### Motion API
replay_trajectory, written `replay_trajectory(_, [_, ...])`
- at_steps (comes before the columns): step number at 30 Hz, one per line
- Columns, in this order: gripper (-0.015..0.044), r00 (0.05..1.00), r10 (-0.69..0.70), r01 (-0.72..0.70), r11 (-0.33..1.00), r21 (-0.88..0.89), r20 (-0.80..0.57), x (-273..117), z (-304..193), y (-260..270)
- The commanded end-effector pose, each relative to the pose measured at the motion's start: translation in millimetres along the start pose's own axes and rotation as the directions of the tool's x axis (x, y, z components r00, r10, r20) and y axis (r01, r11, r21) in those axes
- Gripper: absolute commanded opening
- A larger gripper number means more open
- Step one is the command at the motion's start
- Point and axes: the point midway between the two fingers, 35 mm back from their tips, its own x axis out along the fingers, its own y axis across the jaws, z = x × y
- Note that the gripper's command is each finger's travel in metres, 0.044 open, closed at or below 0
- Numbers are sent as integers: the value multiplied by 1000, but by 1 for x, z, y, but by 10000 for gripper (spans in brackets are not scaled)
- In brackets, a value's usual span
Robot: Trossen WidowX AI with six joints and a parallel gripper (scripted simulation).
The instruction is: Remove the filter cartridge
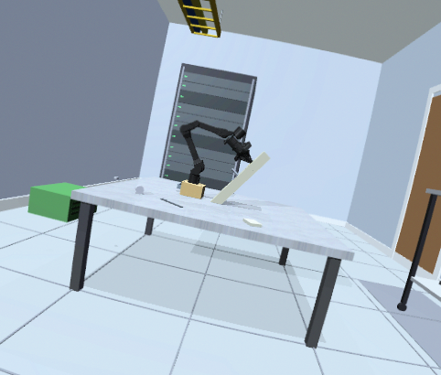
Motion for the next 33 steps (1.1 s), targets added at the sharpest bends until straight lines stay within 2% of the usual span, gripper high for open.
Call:
replay_trajectory(1, [96,1000,4,-4,1000,-4,-2,1,-1,1])
replay_trajectory(33, [96,1000,4,-4,1000,-4,-2,9,-1,1])
